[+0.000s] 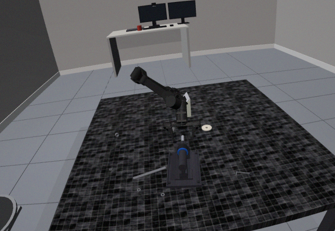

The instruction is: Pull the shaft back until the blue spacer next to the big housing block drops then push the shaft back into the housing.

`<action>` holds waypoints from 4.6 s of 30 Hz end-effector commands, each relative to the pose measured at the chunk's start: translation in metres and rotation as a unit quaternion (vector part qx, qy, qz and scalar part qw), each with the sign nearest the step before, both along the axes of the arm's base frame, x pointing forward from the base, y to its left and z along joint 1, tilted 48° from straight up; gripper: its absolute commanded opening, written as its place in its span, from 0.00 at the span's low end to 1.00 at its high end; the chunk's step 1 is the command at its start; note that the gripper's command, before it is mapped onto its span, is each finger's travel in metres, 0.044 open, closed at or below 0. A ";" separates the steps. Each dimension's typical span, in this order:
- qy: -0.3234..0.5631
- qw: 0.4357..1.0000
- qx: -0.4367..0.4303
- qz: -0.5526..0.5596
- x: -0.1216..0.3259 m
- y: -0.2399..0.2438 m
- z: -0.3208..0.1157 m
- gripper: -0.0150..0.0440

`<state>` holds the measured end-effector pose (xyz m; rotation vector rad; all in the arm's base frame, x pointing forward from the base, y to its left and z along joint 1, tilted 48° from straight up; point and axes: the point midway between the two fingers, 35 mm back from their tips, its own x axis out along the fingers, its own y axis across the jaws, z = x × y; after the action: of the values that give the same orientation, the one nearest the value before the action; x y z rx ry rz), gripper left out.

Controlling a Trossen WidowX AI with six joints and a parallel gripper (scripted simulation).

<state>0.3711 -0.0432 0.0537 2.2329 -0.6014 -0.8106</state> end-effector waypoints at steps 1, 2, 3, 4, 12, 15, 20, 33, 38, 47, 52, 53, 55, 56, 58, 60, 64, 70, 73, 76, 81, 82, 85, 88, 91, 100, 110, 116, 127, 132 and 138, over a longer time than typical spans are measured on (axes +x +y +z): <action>0.000 1.000 0.000 0.003 0.001 0.001 0.000 1.00; 0.000 1.000 0.000 0.003 0.001 0.001 0.000 1.00; 0.000 1.000 0.000 0.003 0.001 0.001 0.000 1.00; 0.000 1.000 0.000 0.003 0.001 0.001 0.000 1.00; 0.000 1.000 0.000 0.003 0.001 0.001 0.000 1.00; 0.000 1.000 0.000 0.003 0.001 0.001 0.000 1.00; 0.000 1.000 0.000 0.003 0.001 0.001 0.000 1.00; 0.000 1.000 0.000 0.003 0.012 -0.009 -0.006 1.00; 0.000 1.000 0.000 -0.001 0.011 -0.011 -0.006 0.96; 0.000 1.000 0.000 -0.001 0.011 -0.011 -0.006 0.56; 0.000 1.000 0.000 -0.001 0.011 -0.011 -0.006 0.33; 0.000 1.000 0.000 -0.001 0.011 -0.011 -0.006 0.32; 0.000 1.000 0.000 -0.001 0.011 -0.011 -0.006 0.30; 0.000 1.000 0.000 -0.001 0.011 -0.011 -0.006 0.29; 0.000 1.000 0.000 -0.001 0.011 -0.011 -0.006 0.26; 0.000 1.000 0.000 0.001 0.010 -0.011 -0.006 0.25; 0.000 1.000 0.000 0.003 0.007 -0.010 -0.007 0.25; 0.000 1.000 0.000 0.003 0.002 -0.010 -0.007 0.25; 0.000 1.000 0.000 0.003 0.000 -0.009 -0.008 0.25; 0.000 1.000 0.000 0.003 -0.003 -0.009 -0.008 0.25; 0.000 1.000 0.000 0.003 -0.002 -0.009 -0.008 0.25; 0.000 1.000 0.000 0.003 -0.002 -0.009 -0.008 0.25; 0.000 1.000 0.000 0.003 -0.002 -0.009 -0.008 0.25; 0.000 1.000 0.000 0.003 -0.003 -0.009 -0.008 0.25; 0.000 1.000 0.000 0.003 -0.003 -0.009 -0.008 0.25; 0.000 1.000 0.000 0.003 -0.004 -0.009 -0.008 0.25; 0.000 1.000 0.000 0.003 -0.005 -0.009 -0.009 0.25; 0.000 1.000 0.000 0.003 -0.006 -0.009 -0.009 0.25; 0.001 1.000 0.000 0.003 -0.007 -0.008 -0.009 0.25; 0.001 1.000 0.000 0.003 -0.008 -0.008 -0.009 0.25; 0.001 1.000 0.000 0.003 -0.008 -0.008 -0.009 0.25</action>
<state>0.3633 -0.0516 0.0444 2.2302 -0.5917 -0.8099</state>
